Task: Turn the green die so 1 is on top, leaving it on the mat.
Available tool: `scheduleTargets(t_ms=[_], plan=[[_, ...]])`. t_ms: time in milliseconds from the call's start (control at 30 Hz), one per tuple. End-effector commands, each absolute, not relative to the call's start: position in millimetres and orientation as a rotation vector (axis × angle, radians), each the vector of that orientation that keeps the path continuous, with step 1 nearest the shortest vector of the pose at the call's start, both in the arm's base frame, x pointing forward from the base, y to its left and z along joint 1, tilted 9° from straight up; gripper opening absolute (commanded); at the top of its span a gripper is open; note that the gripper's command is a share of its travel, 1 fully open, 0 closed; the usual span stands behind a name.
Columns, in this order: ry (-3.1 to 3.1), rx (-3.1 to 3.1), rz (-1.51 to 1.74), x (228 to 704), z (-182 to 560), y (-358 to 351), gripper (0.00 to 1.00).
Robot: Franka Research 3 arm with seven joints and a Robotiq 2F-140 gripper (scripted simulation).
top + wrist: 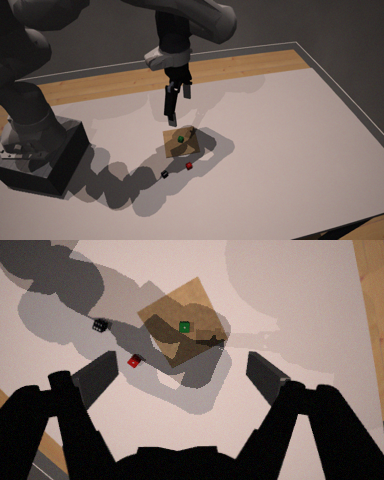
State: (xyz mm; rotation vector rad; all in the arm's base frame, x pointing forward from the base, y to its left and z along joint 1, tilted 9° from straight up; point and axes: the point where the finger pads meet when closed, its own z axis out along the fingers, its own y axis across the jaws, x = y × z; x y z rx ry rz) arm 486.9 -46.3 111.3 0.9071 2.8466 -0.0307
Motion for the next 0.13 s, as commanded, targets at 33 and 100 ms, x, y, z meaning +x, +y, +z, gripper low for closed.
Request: scheduleTargets(t_ms=[33, 100], plan=[[2.849, 0.907, -0.031, 486.4, 111.9, -46.6, 1.0], [2.849, 0.907, -0.031, 486.4, 111.9, -46.6, 1.0]])
